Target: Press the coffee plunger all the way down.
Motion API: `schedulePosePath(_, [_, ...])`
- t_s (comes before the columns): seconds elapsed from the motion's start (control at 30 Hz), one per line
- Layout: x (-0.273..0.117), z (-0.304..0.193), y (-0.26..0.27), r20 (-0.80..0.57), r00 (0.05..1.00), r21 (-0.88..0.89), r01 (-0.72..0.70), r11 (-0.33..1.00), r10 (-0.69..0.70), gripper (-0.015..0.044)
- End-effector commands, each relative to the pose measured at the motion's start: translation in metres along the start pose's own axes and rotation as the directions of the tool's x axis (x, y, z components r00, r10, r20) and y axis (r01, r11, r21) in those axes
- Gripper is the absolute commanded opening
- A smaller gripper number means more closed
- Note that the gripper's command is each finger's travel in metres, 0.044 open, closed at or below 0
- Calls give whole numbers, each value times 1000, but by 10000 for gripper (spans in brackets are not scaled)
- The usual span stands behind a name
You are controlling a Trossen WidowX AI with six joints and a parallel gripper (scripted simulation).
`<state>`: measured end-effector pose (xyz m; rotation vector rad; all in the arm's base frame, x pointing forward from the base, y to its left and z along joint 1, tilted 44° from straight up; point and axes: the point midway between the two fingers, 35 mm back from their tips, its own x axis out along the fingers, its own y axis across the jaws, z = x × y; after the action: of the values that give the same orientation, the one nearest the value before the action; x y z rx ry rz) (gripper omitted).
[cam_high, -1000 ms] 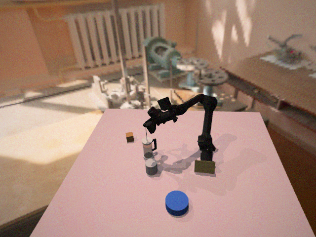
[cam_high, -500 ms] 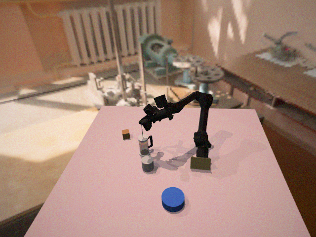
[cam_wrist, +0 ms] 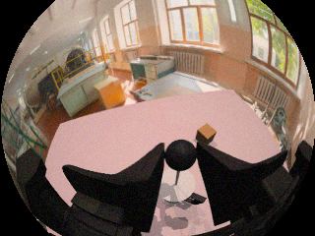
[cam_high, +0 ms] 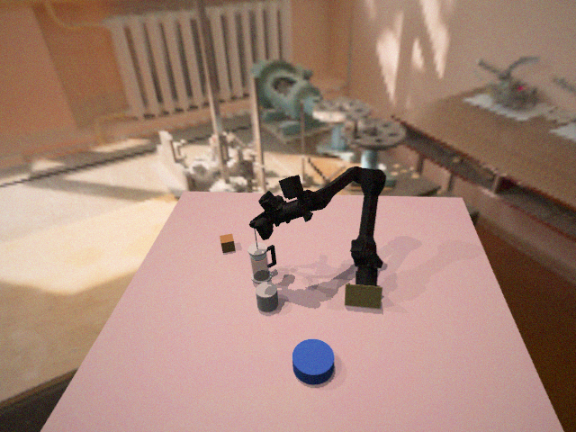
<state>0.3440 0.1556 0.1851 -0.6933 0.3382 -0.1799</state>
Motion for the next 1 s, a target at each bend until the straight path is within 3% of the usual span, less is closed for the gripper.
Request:
schedulePosePath(0.0, [10,-24,2,-41,999,-32,3,999,-5,114])
schedulePosePath(0.97, [37,-63,0,-36,999,-34,7,999,-8,114])
